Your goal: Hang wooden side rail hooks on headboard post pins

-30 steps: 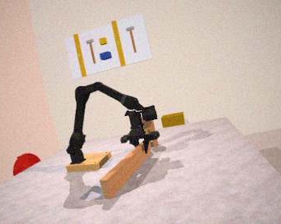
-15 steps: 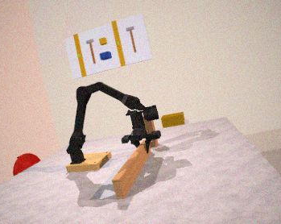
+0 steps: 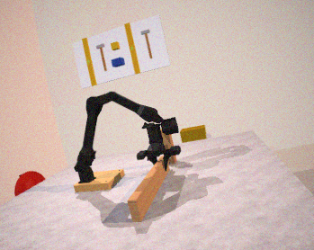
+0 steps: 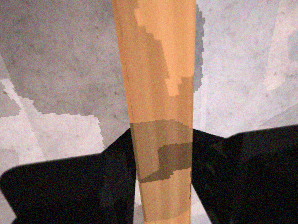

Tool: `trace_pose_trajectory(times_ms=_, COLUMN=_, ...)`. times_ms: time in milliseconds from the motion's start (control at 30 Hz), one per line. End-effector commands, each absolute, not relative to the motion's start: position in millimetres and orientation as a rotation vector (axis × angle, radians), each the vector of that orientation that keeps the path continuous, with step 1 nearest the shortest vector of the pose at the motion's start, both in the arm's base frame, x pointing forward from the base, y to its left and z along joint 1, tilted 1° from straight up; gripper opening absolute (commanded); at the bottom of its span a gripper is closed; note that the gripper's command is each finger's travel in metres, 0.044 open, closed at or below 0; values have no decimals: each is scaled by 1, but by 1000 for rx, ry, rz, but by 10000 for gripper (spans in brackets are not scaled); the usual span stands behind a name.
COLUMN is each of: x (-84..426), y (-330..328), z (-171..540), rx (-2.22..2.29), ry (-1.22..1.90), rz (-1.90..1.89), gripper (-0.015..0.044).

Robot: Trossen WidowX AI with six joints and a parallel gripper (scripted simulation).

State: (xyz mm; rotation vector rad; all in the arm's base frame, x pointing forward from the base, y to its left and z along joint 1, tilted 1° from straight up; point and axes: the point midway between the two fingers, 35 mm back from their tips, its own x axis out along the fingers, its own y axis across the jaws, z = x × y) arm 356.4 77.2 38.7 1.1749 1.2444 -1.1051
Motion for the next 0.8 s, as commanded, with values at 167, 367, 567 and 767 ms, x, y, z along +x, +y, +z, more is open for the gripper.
trace_pose_trajectory(times_ms=167, x=366, y=78, z=39, rx=1170, ry=1239, rz=-1082, gripper=0)
trace_pose_trajectory(times_ms=367, x=361, y=78, z=39, rx=1175, ry=1244, rz=-1105, gripper=0)
trace_pose_trajectory(times_ms=567, x=361, y=78, z=39, rx=1175, ry=1244, rz=-1105, gripper=0)
trace_pose_trajectory(times_ms=767, x=361, y=78, z=39, rx=1170, ry=1240, rz=-1085, gripper=0)
